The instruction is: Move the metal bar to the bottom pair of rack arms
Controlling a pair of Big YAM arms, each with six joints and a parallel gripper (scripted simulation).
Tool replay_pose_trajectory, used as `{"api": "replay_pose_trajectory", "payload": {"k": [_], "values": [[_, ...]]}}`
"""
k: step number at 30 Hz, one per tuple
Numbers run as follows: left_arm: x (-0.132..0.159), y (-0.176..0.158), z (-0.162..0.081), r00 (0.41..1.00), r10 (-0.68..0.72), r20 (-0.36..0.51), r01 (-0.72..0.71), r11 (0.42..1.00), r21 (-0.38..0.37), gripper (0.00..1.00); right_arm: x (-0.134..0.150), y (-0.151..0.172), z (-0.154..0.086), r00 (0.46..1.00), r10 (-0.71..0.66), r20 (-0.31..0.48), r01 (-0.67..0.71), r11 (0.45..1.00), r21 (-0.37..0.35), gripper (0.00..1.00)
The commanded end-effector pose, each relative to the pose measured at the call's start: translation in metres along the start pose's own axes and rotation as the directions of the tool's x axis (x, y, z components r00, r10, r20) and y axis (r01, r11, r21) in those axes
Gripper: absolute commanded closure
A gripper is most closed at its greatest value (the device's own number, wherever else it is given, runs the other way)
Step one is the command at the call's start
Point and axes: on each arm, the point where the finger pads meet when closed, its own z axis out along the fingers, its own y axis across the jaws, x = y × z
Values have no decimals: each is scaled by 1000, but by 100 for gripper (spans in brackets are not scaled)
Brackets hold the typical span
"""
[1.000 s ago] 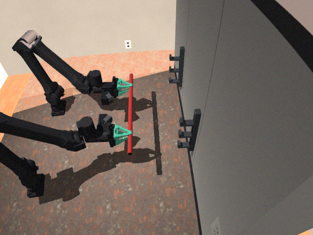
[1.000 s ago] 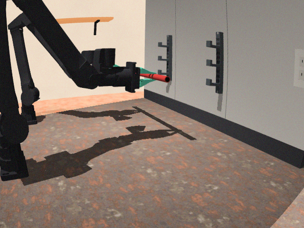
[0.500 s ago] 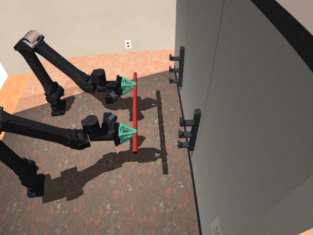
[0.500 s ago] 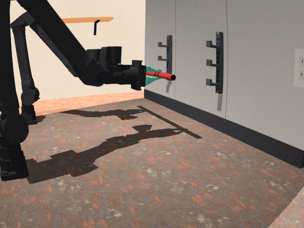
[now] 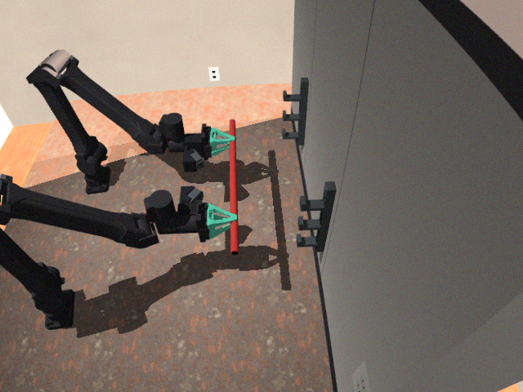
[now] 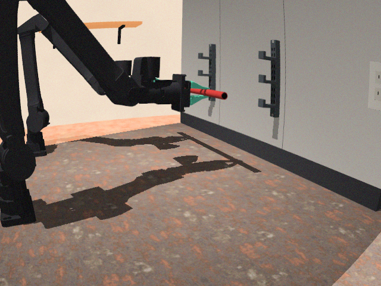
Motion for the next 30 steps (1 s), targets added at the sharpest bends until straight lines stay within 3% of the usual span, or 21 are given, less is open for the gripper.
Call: {"api": "replay_pose_trajectory", "payload": {"k": [1, 30], "values": [[8, 40, 28, 1000, -11, -24, 9, 997, -74, 100, 3, -41, 24, 1000, 14, -17, -12, 997, 74, 100], [9, 45, 70, 1000, -11, -24, 9, 997, -74, 100, 3, -46, 65, 1000, 14, -17, -12, 997, 74, 100]]}}
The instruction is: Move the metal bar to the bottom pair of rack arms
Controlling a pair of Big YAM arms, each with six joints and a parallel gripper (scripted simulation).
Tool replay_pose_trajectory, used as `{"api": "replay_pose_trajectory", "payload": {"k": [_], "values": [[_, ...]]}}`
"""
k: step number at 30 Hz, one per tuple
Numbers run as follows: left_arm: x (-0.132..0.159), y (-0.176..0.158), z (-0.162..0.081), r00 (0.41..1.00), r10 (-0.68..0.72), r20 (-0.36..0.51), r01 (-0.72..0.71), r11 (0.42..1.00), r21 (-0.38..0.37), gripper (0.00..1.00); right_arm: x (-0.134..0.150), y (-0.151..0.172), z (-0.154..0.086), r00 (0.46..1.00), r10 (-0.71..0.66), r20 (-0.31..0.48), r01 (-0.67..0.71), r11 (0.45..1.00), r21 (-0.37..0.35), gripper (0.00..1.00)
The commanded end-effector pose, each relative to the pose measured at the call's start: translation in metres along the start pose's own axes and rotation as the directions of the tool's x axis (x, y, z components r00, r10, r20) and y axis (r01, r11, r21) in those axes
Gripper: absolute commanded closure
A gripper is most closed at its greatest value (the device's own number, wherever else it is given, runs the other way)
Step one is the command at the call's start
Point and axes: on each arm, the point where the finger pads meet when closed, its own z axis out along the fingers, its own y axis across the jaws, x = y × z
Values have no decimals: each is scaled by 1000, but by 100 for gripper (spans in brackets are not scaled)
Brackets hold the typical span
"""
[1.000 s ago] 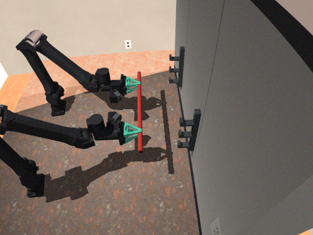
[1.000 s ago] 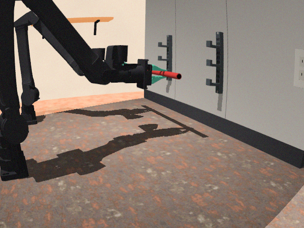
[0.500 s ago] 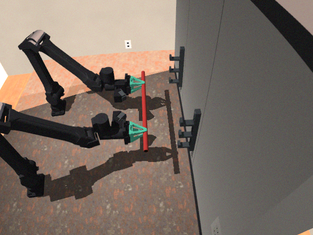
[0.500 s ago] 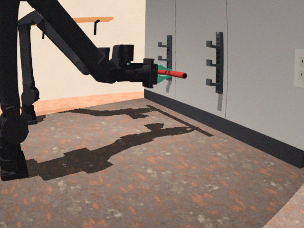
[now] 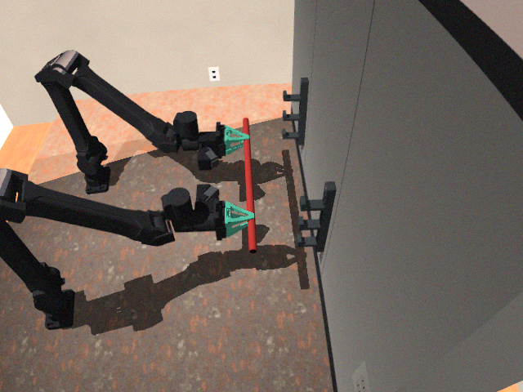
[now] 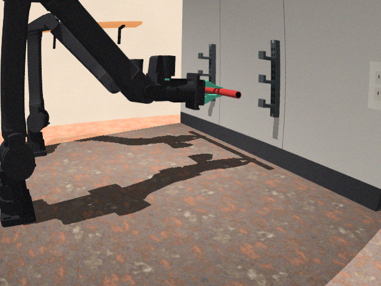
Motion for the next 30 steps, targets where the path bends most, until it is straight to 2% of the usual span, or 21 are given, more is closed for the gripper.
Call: {"api": "replay_pose_trajectory", "payload": {"k": [1, 30], "values": [[8, 41, 27, 1000, -11, -20, 9, 997, -76, 100, 3, -43, 23, 1000, 14, -14, -13, 997, 77, 100], [9, 44, 71, 1000, -11, -20, 9, 997, -76, 100, 3, -47, 66, 1000, 14, -14, -13, 997, 77, 100]]}}
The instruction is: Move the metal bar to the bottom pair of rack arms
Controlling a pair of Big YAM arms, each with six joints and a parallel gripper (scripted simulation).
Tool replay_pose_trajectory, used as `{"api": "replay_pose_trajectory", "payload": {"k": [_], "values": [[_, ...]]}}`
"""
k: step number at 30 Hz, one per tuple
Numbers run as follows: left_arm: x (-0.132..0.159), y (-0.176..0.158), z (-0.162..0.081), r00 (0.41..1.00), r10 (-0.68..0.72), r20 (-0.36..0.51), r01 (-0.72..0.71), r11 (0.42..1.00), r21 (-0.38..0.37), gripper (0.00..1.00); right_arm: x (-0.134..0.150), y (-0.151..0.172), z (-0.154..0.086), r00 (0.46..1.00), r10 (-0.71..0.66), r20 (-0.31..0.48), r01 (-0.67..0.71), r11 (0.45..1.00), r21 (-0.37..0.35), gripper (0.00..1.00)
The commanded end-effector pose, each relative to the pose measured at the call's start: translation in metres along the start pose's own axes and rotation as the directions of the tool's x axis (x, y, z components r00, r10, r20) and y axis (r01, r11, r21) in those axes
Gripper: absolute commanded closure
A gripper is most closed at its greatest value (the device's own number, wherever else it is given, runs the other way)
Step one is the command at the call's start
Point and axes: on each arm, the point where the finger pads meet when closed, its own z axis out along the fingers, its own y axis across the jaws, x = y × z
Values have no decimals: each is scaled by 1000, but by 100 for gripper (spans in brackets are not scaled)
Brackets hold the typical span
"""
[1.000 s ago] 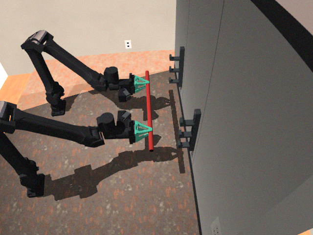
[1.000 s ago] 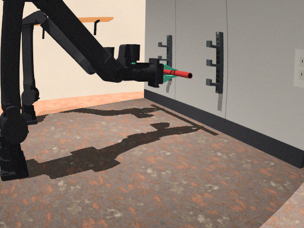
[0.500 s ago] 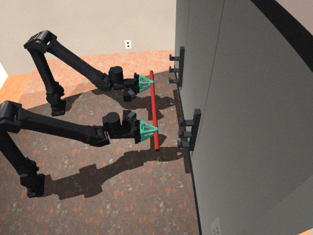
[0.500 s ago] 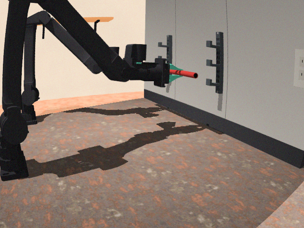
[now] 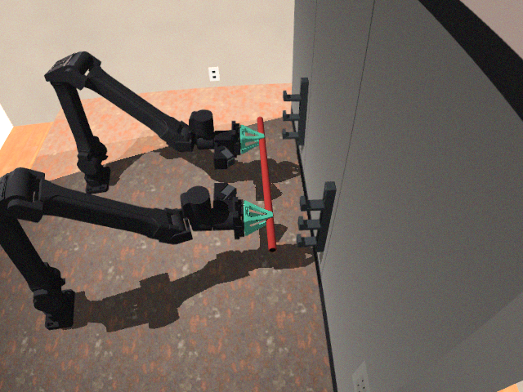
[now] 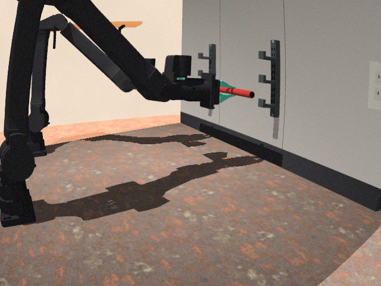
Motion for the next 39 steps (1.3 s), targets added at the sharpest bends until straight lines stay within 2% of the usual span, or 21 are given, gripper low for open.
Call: {"api": "replay_pose_trajectory", "payload": {"k": [1, 16, 39], "values": [[8, 42, 24, 1000, -10, -17, 9, 997, -78, 100, 3, -45, 20, 1000, 14, -12, -13, 997, 79, 100], [8, 44, 49, 1000, -10, -17, 9, 997, -78, 100, 3, -47, 45, 1000, 14, -12, -13, 997, 79, 100], [8, 45, 53, 1000, -10, -17, 9, 997, -78, 100, 3, -50, 48, 1000, 14, -12, -13, 997, 79, 100]]}}
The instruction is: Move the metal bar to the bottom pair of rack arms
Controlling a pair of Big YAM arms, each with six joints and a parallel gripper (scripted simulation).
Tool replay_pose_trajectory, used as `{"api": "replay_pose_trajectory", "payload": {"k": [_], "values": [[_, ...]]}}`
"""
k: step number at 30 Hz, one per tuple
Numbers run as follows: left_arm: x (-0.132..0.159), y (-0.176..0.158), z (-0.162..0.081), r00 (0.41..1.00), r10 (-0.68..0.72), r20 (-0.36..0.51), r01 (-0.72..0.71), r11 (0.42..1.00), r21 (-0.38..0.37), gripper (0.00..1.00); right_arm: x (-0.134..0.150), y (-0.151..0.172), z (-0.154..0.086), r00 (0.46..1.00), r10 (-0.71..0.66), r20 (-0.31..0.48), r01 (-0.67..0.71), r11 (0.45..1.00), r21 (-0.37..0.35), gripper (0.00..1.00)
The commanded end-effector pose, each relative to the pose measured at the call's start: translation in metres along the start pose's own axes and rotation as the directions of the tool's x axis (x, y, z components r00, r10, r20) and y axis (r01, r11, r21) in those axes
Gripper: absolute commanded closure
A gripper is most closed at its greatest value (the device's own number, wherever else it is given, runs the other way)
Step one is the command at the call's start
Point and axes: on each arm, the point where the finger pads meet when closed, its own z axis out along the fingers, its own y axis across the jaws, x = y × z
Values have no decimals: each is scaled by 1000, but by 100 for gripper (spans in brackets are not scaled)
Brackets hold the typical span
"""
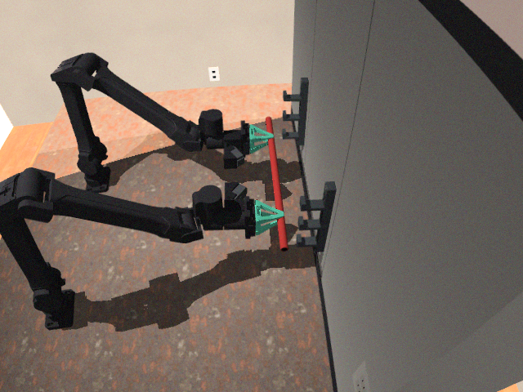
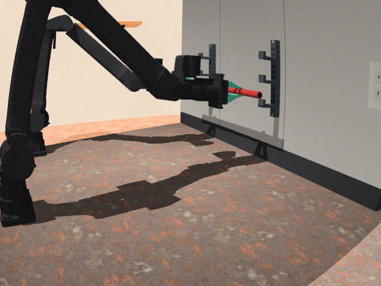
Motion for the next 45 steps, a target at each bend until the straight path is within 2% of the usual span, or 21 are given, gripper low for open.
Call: {"api": "replay_pose_trajectory", "payload": {"k": [1, 11, 45], "values": [[8, 46, 26, 1000, -11, -15, 10, 996, -84, 100, 3, -50, 21, 1000, 15, -11, -14, 996, 86, 100], [8, 48, 36, 1000, -11, -15, 10, 996, -84, 100, 3, -52, 31, 1000, 15, -11, -14, 996, 86, 100], [8, 47, 42, 1000, -11, -15, 10, 996, -84, 100, 3, -52, 34, 1000, 15, -11, -14, 996, 86, 100]]}}
